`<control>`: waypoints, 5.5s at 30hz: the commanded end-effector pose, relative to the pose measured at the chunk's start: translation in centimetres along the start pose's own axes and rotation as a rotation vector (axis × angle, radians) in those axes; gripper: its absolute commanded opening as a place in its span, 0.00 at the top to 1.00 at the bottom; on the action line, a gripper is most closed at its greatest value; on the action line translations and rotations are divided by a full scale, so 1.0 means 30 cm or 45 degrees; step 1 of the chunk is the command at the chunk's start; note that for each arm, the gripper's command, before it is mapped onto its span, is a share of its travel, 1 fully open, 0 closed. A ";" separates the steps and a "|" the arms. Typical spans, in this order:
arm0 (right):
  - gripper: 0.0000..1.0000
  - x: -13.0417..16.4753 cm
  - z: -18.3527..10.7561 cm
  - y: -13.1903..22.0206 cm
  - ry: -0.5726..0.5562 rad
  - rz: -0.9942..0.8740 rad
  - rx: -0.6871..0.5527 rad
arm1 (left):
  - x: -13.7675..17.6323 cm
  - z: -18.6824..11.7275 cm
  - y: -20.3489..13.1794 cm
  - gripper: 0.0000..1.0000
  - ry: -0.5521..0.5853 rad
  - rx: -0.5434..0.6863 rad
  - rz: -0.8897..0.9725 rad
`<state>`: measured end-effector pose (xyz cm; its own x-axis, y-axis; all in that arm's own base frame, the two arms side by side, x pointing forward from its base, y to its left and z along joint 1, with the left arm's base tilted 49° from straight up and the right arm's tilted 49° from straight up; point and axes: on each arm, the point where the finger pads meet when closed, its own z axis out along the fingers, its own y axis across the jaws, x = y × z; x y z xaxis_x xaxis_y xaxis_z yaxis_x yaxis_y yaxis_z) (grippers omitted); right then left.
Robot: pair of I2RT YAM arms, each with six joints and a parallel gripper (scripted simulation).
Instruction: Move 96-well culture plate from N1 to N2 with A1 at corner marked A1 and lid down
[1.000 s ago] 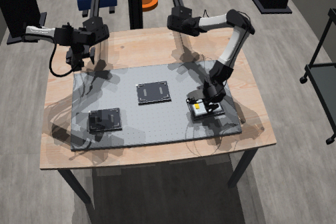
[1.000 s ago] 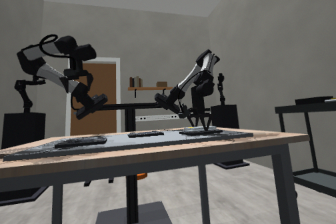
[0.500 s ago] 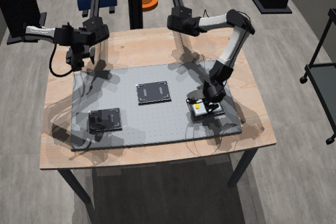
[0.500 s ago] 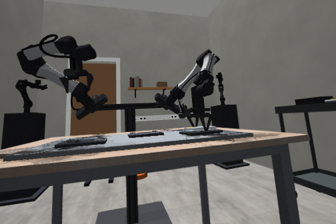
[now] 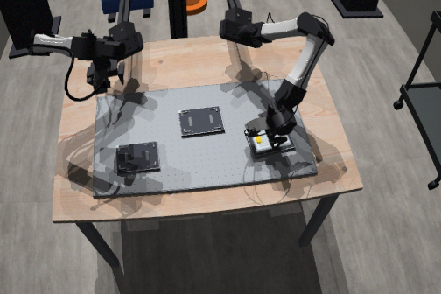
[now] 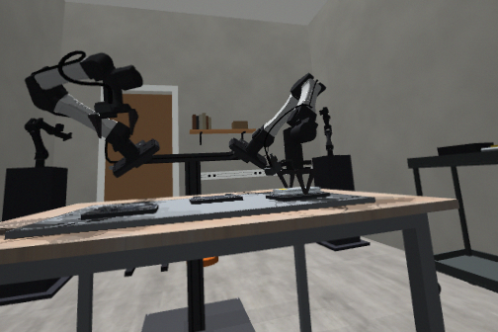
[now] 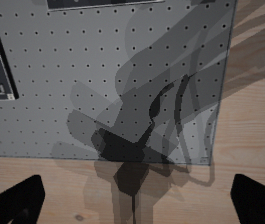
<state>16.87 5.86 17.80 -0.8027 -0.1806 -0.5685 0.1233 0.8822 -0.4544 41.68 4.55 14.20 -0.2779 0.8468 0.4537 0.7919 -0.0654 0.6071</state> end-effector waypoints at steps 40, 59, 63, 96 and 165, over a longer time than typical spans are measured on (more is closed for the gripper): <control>0.00 0.012 -0.005 -0.002 0.033 -0.024 0.126 | -0.027 0.002 -0.018 0.00 -0.012 0.002 0.016; 0.00 0.012 -0.005 -0.002 0.033 -0.024 0.126 | -0.030 -0.001 -0.015 0.00 -0.013 -0.005 0.013; 0.00 0.012 -0.005 -0.002 0.033 -0.024 0.126 | -0.030 -0.002 -0.014 0.00 -0.014 -0.006 0.013; 0.00 0.012 -0.005 -0.002 0.033 -0.024 0.126 | -0.012 -0.086 0.003 0.00 -0.010 -0.026 0.003; 0.00 0.012 -0.005 -0.002 0.033 -0.024 0.126 | 0.052 -0.431 -0.144 0.00 -0.009 -0.013 -0.455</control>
<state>16.87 5.86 17.80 -0.8027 -0.1806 -0.5685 0.1233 0.8822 -0.4544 32.73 -0.49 20.71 -0.4362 0.8538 0.2842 0.6950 0.1191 0.7091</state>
